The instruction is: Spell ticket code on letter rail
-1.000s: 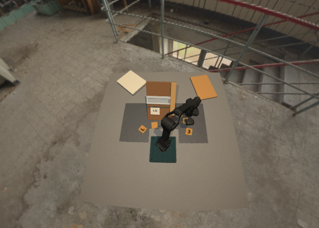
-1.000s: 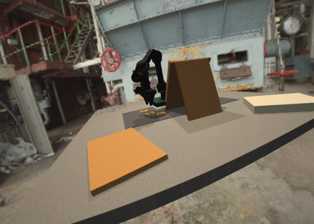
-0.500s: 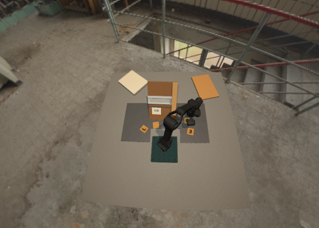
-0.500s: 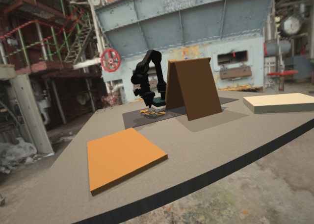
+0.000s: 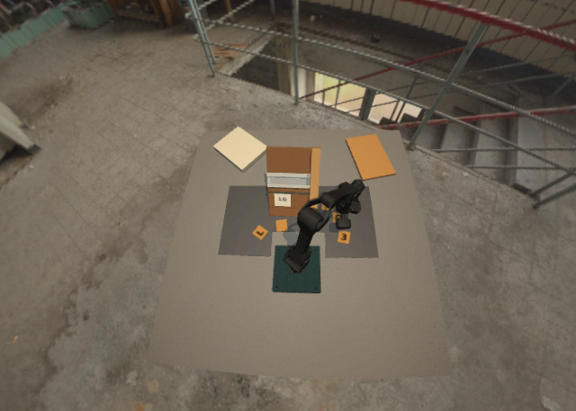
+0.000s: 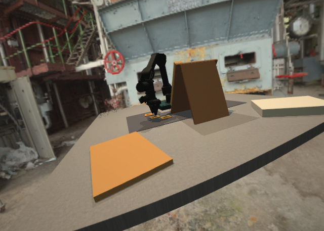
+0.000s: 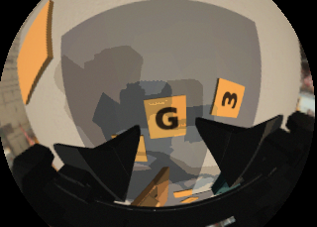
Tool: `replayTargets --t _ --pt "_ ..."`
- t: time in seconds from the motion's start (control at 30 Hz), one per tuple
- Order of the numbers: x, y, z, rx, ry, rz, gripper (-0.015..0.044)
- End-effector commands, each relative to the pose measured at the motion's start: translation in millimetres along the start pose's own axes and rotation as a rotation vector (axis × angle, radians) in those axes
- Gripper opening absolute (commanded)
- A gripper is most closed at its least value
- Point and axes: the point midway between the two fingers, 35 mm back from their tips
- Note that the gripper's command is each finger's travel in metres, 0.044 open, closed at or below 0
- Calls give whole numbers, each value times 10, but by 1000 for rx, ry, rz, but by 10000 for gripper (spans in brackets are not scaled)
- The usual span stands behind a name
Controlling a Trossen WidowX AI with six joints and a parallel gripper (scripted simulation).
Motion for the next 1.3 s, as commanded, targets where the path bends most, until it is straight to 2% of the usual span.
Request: replayTargets --t 0.0,0.67,1.27 --pt "17 -4 0 4 -1 -4 340" --pt "206 -5 -1 4 -1 -4 340" --pt "209 -5 -1 4 -1 -4 340"
Point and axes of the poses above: the point midway between the two fingers, 35 mm back from their tips, its own x axis out along the fingers, its own y axis across the jaws, z = x × y, and after that the axes turned 1 degree about x, right-handed
